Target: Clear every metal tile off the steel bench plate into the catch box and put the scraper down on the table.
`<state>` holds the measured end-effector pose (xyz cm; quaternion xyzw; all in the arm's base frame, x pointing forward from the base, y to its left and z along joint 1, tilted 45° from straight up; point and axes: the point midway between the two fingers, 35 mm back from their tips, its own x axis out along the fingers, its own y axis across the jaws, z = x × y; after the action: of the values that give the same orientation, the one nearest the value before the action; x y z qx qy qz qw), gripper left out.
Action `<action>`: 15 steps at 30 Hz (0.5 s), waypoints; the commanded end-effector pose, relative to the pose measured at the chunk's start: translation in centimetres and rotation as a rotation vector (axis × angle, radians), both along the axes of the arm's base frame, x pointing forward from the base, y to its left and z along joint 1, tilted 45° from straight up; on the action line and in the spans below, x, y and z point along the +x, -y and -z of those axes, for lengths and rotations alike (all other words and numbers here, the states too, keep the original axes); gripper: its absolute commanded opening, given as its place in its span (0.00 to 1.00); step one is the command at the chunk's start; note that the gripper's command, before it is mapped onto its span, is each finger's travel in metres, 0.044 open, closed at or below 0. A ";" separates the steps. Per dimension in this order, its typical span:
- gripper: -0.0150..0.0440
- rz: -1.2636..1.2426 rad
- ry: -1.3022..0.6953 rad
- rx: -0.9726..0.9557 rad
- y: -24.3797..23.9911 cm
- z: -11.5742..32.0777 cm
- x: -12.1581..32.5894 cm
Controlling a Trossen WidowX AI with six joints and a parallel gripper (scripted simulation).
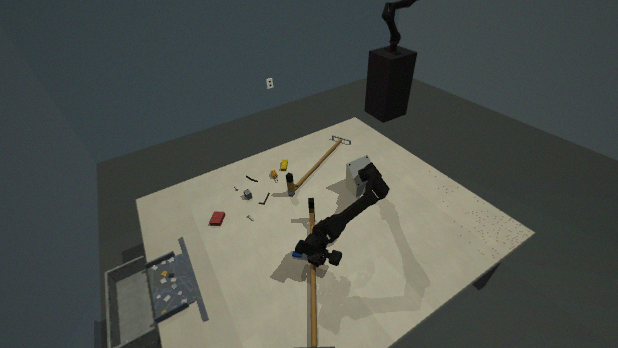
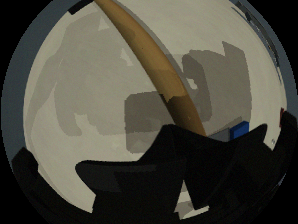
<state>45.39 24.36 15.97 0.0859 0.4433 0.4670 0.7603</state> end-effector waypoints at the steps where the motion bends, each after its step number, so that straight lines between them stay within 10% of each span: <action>1: 0.25 -0.003 -0.003 -0.002 0.1 0.5 0.4; 15: 0.25 -0.002 -0.003 -0.002 0.5 0.9 1.7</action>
<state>46.72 23.91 15.54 0.0858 0.4427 0.4671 0.7606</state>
